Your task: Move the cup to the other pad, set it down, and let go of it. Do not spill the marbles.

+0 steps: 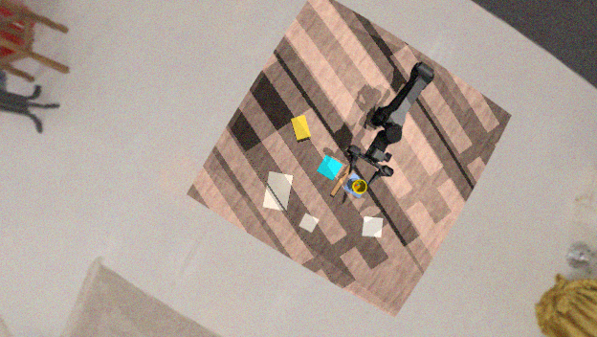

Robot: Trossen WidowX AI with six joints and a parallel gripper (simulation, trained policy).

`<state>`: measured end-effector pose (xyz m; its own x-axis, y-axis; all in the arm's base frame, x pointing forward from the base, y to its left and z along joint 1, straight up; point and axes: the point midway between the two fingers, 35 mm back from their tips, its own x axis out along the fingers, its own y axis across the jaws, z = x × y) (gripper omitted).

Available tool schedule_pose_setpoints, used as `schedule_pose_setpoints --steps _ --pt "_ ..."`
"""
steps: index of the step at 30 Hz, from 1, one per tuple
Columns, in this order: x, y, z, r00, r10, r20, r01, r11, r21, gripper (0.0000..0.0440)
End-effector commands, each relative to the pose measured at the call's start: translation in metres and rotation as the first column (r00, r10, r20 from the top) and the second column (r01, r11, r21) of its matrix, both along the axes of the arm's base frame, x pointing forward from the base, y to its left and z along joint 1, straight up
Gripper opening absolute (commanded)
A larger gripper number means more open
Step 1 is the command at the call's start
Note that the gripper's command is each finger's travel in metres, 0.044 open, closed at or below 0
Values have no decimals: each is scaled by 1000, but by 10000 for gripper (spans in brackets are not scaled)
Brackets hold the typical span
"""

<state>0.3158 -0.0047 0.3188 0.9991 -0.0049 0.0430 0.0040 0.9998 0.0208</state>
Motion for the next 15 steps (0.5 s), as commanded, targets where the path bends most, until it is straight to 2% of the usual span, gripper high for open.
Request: schedule_pose_setpoints --steps 1,12,13,15 --pt "0 1 1 1000 4 0 -4 1000 1 374" --pt "4 9 7 998 29 -52 -27 999 30 89" --pt "5 10 7 998 30 -62 -28 999 37 74" --pt "7 12 7 996 36 -81 -31 998 52 74"
